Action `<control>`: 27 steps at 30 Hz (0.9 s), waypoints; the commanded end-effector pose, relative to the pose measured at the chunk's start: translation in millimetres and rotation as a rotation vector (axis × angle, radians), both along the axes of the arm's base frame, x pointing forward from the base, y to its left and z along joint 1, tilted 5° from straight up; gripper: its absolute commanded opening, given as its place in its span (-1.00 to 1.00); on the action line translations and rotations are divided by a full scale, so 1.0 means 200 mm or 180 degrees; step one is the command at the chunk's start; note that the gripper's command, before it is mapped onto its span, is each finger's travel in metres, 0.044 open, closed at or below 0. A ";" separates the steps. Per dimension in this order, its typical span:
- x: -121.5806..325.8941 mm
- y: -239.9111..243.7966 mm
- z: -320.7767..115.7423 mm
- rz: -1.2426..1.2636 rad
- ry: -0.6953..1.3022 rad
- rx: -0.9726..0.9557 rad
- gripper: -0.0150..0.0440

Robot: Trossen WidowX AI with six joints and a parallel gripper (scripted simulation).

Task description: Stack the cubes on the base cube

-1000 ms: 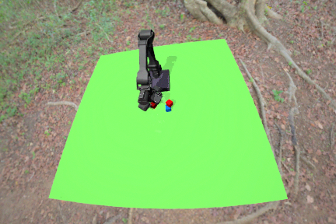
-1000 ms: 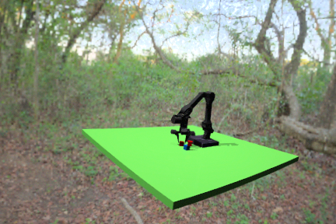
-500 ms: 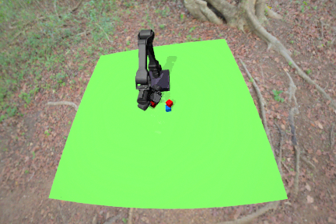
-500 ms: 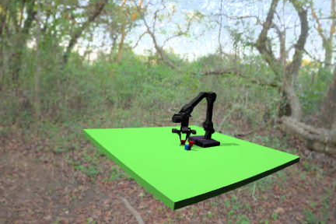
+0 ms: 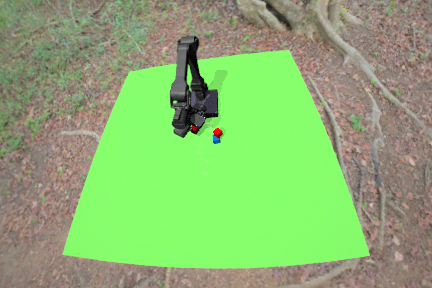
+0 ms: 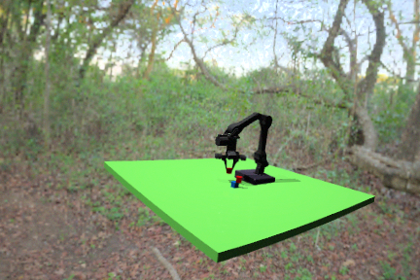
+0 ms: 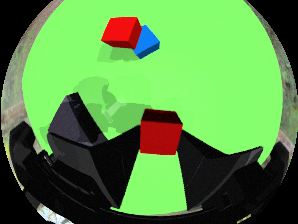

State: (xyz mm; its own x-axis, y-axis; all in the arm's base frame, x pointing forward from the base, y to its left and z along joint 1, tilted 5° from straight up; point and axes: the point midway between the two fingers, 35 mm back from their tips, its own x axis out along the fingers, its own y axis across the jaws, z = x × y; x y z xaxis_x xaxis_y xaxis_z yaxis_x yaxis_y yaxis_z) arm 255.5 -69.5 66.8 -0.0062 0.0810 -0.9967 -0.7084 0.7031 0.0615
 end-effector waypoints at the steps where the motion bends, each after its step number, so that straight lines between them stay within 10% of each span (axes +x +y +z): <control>1: 0.00 -0.01 0.08 0.0010 -0.0052 -0.0027 -0.14; 27: 0.04 0.05 0.25 -0.1066 0.0029 -0.0023 -0.14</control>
State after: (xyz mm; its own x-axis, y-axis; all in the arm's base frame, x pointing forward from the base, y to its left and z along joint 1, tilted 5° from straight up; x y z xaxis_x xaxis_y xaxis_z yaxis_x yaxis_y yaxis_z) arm 260.3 -61.9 117.9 0.0162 0.0739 -0.9971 -0.5016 0.8633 0.0559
